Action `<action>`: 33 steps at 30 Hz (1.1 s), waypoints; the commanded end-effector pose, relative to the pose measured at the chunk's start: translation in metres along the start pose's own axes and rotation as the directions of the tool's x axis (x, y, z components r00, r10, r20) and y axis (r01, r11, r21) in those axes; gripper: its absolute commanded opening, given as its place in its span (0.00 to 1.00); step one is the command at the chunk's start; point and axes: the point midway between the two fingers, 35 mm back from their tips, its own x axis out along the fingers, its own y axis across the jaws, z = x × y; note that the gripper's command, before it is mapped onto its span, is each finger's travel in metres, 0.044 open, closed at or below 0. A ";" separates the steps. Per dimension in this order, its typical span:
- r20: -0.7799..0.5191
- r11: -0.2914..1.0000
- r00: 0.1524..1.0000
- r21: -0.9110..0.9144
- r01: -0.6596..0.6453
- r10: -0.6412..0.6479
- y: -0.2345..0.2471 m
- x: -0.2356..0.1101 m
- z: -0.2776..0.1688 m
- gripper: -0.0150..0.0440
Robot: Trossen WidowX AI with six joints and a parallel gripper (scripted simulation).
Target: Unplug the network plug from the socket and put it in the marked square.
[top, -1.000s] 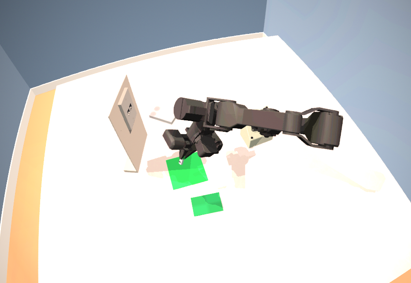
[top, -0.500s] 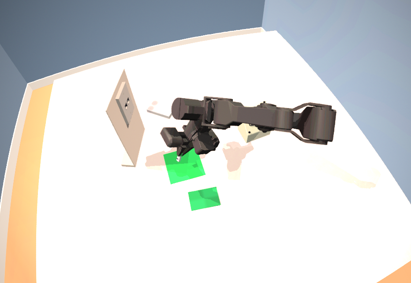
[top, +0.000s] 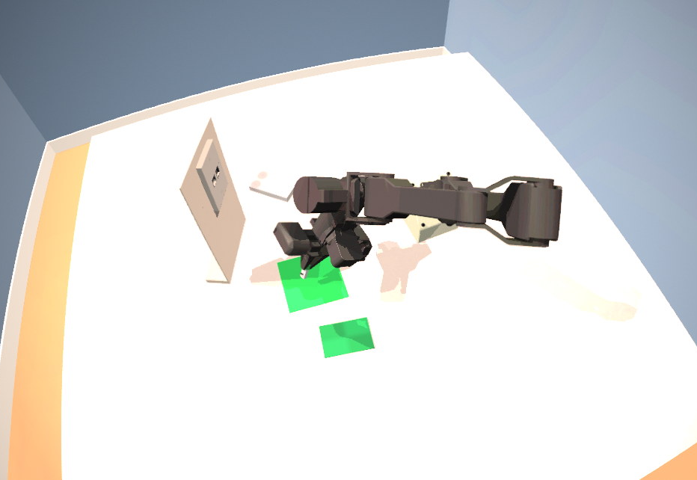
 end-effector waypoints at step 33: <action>0.002 1.000 1.000 0.010 0.006 -0.006 0.019 0.023 0.004 0.25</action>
